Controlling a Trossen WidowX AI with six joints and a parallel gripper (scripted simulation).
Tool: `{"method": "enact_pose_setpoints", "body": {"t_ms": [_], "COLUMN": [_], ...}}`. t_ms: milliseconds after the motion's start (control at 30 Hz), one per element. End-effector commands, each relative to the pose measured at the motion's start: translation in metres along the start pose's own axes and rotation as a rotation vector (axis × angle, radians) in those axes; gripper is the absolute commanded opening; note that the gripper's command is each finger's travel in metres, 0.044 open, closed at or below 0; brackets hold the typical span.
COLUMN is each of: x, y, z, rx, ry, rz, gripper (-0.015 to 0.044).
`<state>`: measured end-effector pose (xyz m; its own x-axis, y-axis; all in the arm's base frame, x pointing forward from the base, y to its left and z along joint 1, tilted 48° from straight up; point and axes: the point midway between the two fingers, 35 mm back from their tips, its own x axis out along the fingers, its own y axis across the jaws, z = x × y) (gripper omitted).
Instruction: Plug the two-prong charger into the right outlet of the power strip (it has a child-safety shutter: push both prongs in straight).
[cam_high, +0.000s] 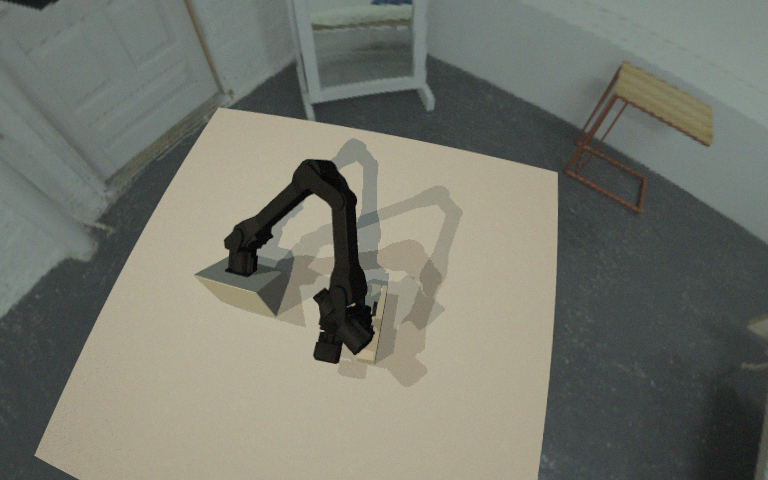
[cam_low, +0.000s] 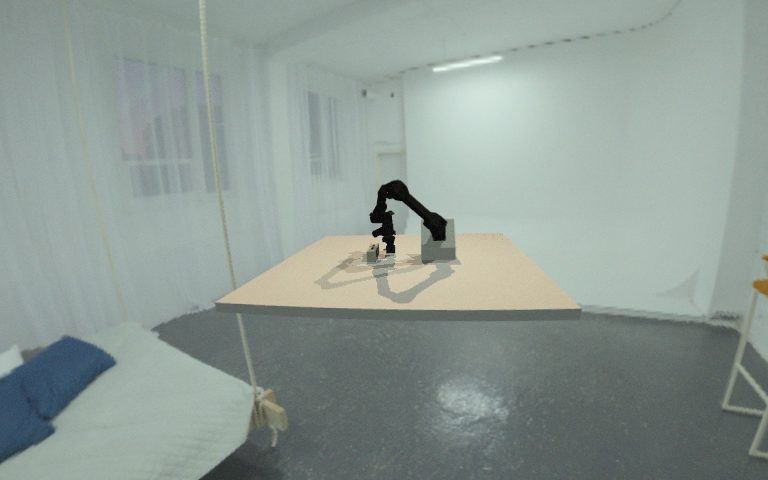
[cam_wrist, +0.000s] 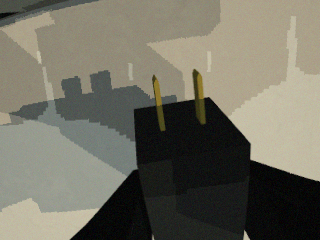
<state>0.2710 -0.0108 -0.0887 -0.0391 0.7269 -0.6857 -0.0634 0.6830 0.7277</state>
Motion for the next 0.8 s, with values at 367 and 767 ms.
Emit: {"method": "enact_pose_setpoints", "body": {"t_ms": [367,767], "x": [0.001,0.001], "y": [0.005,0.005], "z": [0.02,0.021], "rx": [-0.005,-0.005], "ry": [-0.005,-0.005], "rz": [0.006,0.006], "gripper": [0.0,0.0]}}
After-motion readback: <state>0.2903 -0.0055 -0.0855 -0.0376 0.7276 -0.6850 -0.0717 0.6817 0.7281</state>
